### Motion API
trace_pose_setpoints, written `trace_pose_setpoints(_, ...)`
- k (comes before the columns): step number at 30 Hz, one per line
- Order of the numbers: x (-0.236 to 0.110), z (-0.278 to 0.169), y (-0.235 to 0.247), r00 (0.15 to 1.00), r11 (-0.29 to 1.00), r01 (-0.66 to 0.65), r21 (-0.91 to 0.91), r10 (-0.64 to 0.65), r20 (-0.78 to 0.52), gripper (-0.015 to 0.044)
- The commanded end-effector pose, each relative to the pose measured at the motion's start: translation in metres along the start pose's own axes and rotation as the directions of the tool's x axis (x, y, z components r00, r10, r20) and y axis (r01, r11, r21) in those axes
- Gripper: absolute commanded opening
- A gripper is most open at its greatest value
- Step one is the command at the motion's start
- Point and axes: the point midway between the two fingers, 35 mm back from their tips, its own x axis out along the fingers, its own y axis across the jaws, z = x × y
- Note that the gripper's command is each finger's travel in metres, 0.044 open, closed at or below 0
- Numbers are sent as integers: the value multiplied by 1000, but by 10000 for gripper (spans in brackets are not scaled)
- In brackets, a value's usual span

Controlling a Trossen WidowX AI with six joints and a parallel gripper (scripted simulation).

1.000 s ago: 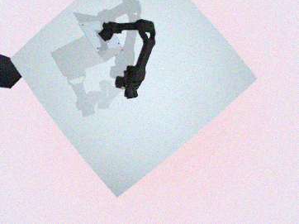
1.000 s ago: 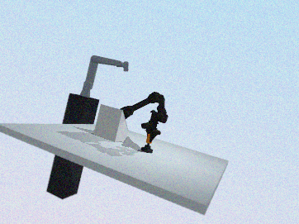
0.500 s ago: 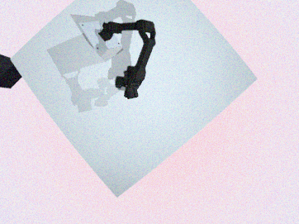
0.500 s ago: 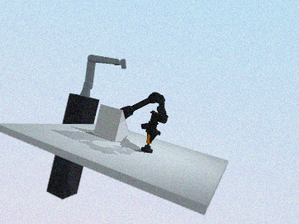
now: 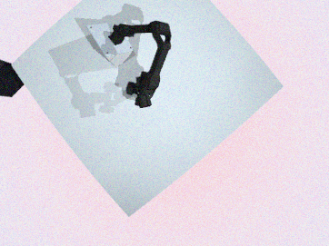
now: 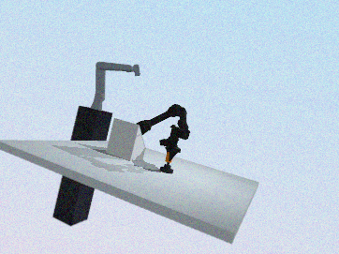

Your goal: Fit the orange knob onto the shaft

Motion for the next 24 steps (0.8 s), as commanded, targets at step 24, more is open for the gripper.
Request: trace_pose_setpoints(24, -1, -1, 3, 1000, 992, -6, 127, 7, -1, 0)
